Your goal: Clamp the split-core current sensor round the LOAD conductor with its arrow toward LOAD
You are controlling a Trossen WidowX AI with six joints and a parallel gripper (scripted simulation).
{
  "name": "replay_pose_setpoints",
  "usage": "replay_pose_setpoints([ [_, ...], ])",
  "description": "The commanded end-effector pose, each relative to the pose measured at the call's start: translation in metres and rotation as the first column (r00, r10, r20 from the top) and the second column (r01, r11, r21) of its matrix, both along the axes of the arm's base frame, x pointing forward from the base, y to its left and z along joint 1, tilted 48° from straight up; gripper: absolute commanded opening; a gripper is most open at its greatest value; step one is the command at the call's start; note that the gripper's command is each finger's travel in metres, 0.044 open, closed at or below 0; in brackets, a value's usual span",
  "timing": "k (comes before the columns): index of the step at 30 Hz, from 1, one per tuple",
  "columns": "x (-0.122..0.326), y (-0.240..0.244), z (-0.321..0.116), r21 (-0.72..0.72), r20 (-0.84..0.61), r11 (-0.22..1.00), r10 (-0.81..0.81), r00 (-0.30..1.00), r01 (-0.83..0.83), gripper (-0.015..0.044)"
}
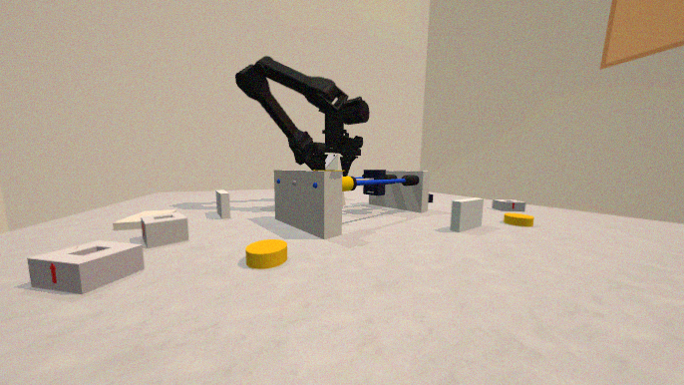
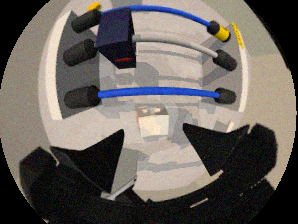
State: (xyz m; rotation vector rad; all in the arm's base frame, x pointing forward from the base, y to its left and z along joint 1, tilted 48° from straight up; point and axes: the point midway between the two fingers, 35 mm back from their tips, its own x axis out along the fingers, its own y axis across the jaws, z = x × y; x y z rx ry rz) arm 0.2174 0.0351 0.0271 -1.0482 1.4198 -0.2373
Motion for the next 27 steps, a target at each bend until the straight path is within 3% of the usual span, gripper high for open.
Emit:
replay_pose_setpoints([
  [1, 0.000, -0.007, -0.005, -0.009, -0.006, 1.000, 0.002, 1.000, -0.002, 0.0440],
  [16, 0.002, -0.023, -0.018, -0.014, -0.005, 1.000, 0.001, 1.000, -0.001, 0.0440],
  [23, 0.004, -0.019, -0.016, -0.006, 0.001, 1.000, -0.002, 1.000, 0.002, 0.0256],
  [27, 0.004, -0.019, -0.016, -0.006, 0.001, 1.000, -0.002, 1.000, 0.002, 0.0230],
])
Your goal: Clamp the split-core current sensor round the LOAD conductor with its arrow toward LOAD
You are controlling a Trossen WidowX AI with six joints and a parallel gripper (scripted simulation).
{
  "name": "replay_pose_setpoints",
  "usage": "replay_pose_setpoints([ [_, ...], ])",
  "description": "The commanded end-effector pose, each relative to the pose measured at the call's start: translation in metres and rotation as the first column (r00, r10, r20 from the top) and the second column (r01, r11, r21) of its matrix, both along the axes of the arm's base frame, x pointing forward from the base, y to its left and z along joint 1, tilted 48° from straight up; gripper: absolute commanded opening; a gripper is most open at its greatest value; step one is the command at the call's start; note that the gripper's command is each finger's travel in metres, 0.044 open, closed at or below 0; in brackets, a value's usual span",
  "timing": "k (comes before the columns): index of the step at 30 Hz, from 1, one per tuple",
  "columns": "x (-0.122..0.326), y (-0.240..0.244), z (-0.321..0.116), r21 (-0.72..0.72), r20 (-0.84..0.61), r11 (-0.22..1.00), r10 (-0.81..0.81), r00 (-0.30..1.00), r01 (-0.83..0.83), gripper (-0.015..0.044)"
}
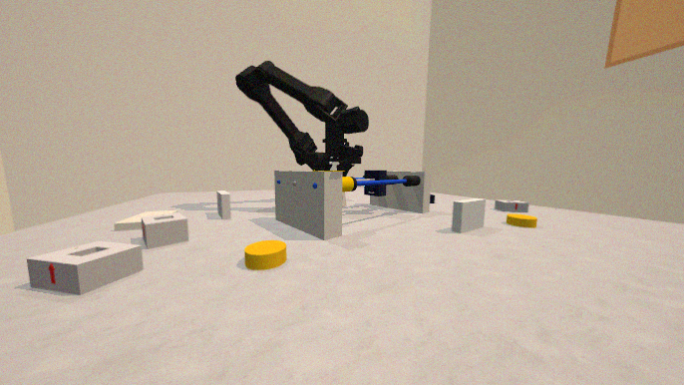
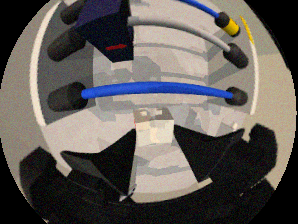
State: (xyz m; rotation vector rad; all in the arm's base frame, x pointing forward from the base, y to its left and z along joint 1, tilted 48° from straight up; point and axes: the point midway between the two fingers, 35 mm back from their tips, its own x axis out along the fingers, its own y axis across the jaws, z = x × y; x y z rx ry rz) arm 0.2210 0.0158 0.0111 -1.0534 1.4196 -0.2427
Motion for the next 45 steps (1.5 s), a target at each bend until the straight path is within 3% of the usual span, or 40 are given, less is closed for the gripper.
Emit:
replay_pose_setpoints([
  [1, 0.000, 0.000, 0.000, 0.001, 0.000, 1.000, -0.002, 1.000, 0.002, 0.0223],
  [7, 0.000, 0.000, 0.000, 0.001, 0.000, 1.000, -0.002, 1.000, 0.002, 0.0183],
  [14, -0.001, 0.019, 0.014, 0.009, -0.004, 1.000, 0.002, 1.000, -0.002, 0.0000],
  [34, -0.025, 0.081, 0.077, 0.000, -0.002, 1.000, -0.004, 1.000, 0.004, 0.0000],
  [45, 0.028, 0.100, 0.075, 0.238, 0.328, 0.938, -0.322, 0.888, 0.252, 0.0000],
])
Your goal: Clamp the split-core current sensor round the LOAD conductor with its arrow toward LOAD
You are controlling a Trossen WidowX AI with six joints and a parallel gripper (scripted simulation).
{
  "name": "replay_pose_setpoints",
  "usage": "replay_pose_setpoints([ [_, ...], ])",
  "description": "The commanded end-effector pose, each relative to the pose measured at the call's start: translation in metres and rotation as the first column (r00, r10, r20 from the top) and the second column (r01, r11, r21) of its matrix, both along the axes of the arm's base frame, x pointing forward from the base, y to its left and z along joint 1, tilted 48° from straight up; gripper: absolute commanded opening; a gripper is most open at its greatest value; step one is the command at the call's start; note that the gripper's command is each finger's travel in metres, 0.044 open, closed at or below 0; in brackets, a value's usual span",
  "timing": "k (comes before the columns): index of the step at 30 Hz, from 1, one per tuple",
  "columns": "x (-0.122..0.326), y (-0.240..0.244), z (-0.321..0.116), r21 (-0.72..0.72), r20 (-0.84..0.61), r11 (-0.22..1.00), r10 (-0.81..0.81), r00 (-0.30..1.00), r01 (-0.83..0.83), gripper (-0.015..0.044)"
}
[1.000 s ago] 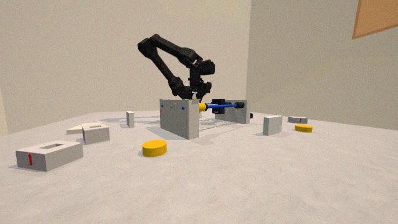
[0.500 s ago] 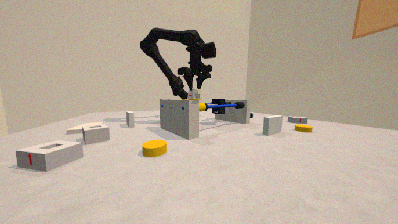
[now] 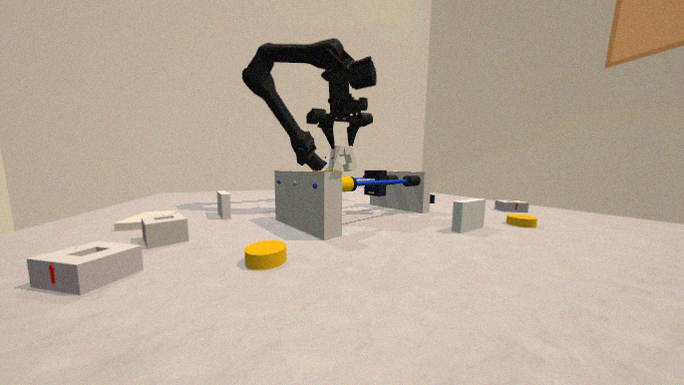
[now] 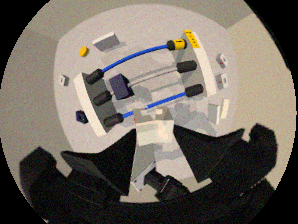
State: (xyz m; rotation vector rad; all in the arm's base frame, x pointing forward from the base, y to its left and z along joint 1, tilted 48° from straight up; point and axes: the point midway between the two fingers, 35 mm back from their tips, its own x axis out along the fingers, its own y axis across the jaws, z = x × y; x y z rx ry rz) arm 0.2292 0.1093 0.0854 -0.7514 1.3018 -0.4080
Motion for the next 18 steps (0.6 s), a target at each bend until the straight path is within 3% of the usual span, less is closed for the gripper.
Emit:
replay_pose_setpoints([
  [1, 0.026, 0.008, 0.001, 0.096, 0.163, 0.988, -0.139, 0.977, 0.124, 0.0000],
  [9, 0.076, 0.016, 0.006, 0.332, 0.405, 0.889, -0.436, 0.804, 0.315, 0.0000],
  [18, 0.134, 0.014, 0.016, 0.622, 0.517, 0.679, -0.730, 0.446, 0.390, 0.0000],
])
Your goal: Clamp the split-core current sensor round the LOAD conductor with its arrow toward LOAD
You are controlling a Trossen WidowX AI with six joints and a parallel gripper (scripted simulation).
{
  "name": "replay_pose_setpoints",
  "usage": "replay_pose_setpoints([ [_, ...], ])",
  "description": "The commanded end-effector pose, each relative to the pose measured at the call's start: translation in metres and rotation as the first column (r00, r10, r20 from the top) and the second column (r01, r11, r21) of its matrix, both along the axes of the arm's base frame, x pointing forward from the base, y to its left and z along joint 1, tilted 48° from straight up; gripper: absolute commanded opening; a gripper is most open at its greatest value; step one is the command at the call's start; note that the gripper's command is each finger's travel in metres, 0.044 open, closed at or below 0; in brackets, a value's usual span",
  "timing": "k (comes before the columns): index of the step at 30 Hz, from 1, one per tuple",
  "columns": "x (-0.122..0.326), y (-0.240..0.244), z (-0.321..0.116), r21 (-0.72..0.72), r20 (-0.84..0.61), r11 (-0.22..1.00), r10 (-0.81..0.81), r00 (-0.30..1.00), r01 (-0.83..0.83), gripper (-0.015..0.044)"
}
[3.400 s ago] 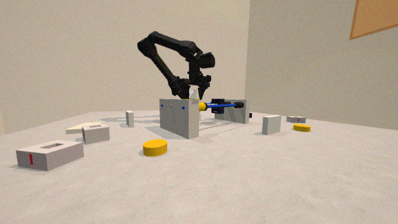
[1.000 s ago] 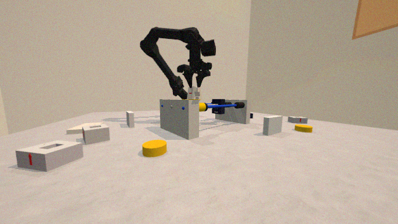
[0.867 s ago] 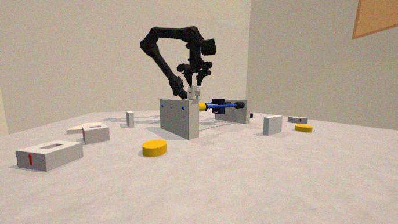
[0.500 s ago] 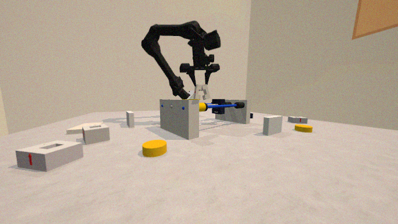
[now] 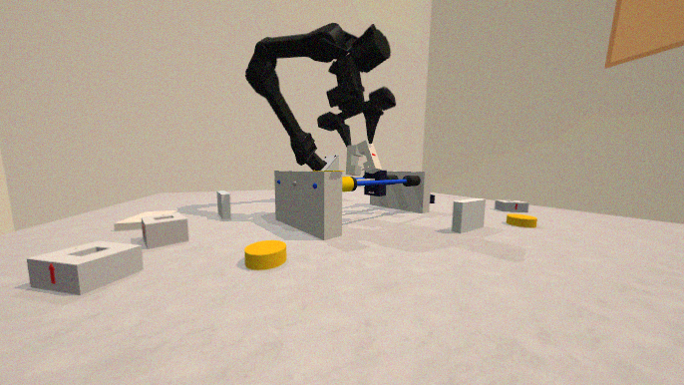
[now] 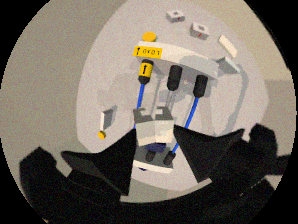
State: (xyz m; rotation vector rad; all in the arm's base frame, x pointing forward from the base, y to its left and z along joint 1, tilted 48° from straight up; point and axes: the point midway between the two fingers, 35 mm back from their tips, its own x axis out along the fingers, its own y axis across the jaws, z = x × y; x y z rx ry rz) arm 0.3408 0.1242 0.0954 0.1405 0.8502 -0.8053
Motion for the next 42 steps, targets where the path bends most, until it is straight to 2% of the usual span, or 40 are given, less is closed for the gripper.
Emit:
replay_pose_setpoints([
  [1, 0.028, -0.001, 0.007, 0.103, 0.163, 0.986, -0.148, 0.976, 0.132, 0.0000],
  [42, 0.056, -0.033, -0.029, 0.121, 0.189, 0.981, -0.172, 0.967, 0.151, 0.0000],
])
